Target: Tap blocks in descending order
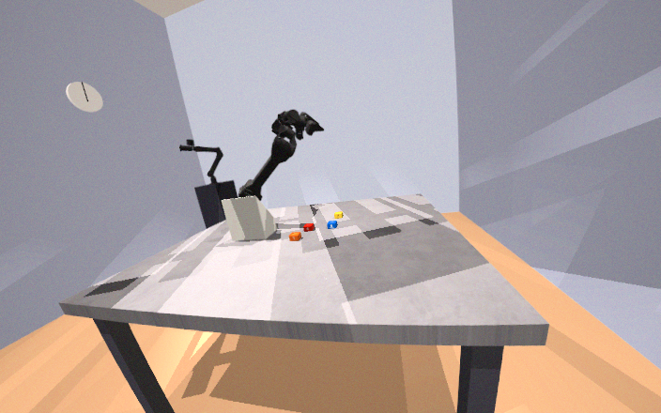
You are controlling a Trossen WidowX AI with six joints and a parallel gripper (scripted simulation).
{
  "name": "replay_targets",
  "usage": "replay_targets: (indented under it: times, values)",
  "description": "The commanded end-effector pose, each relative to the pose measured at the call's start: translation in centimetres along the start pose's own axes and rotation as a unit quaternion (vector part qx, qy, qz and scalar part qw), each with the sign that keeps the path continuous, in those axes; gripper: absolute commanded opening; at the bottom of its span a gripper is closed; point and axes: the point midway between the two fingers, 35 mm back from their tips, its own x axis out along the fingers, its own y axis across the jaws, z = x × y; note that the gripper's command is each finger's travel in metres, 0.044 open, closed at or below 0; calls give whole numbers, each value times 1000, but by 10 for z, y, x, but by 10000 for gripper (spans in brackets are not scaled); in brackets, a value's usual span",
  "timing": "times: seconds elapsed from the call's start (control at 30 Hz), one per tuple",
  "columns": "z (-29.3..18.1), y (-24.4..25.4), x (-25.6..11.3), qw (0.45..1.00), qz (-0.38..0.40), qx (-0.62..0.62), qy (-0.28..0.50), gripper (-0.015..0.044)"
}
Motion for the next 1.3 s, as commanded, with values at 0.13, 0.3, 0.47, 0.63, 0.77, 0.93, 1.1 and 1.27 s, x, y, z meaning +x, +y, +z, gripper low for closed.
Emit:
replay_targets:
  times: [0.13,0.3,0.47,0.63,0.77,0.93,1.1,1.27]
  values:
    - [7,-49,-25,972,-20,-219,80,400]
    - [31,-116,-51,845,-10,-498,193,400]
    - [87,-164,-46,634,21,-732,249,400]
    - [155,-175,-7,371,53,-896,240,400]
    - [200,-155,40,167,64,-965,192,400]
    - [235,-97,101,-60,55,-992,98,400]
    - [245,-17,151,-235,20,-972,-11,400]
    - [234,72,180,-358,-35,-925,-121,400]
